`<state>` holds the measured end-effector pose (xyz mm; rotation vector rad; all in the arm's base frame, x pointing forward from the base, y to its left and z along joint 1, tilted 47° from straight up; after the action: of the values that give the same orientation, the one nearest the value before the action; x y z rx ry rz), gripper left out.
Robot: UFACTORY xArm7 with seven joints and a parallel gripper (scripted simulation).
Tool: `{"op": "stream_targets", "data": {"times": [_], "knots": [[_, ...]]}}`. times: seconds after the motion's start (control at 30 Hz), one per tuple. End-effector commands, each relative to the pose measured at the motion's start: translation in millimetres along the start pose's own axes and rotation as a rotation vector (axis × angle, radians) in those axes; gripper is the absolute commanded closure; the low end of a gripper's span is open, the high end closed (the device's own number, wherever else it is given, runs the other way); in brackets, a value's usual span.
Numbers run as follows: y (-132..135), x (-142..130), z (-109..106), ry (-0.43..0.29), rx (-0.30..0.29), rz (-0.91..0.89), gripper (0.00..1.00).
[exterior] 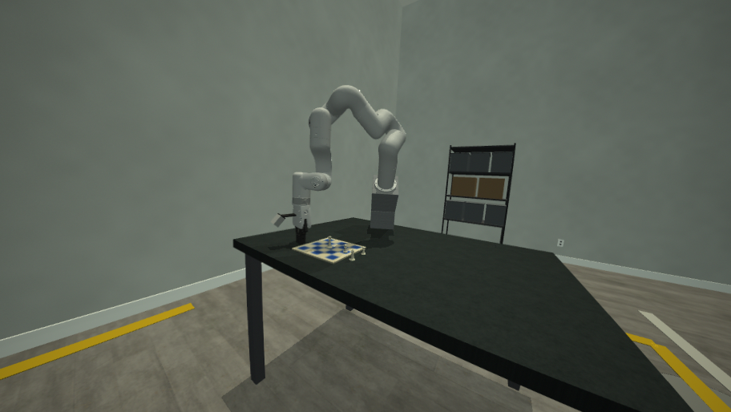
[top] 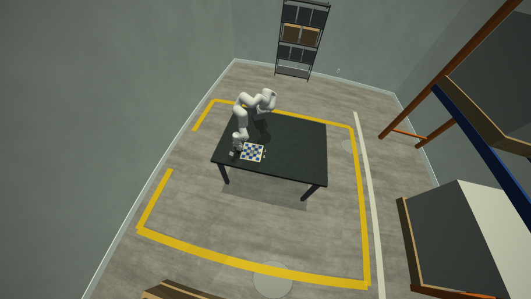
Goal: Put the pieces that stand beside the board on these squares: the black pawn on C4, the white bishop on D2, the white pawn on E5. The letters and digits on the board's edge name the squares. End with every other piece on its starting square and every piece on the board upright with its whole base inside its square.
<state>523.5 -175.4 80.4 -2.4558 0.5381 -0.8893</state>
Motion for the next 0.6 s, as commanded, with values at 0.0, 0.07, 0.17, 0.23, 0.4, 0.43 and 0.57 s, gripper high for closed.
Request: {"op": "stream_targets", "data": {"times": [0.0, 0.07, 0.17, 0.23, 0.4, 0.43, 0.57], "knots": [[0.6, 0.8, -0.6, 0.002, -0.001, 0.000, 1.00], [0.6, 0.8, -0.6, 0.002, -0.001, 0.000, 1.00], [0.6, 0.8, -0.6, 0.002, -0.001, 0.000, 1.00], [0.6, 0.8, -0.6, 0.002, -0.001, 0.000, 1.00], [0.6, 0.8, -0.6, 0.002, -0.001, 0.000, 1.00], [0.6, 0.8, -0.6, 0.002, -0.001, 0.000, 1.00], [0.6, 0.8, -0.6, 0.002, -0.001, 0.000, 1.00]]}}
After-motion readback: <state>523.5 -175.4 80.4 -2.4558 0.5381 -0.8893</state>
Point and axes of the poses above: the point where the finger pads meet when closed, its own z axis out along the fingers, its own y axis across the jaws, x = y × z, the point moved 1 cm from there along -z, back along the fingers, and after that the axes turned 2 degrees about z, right-handed, at the moved point
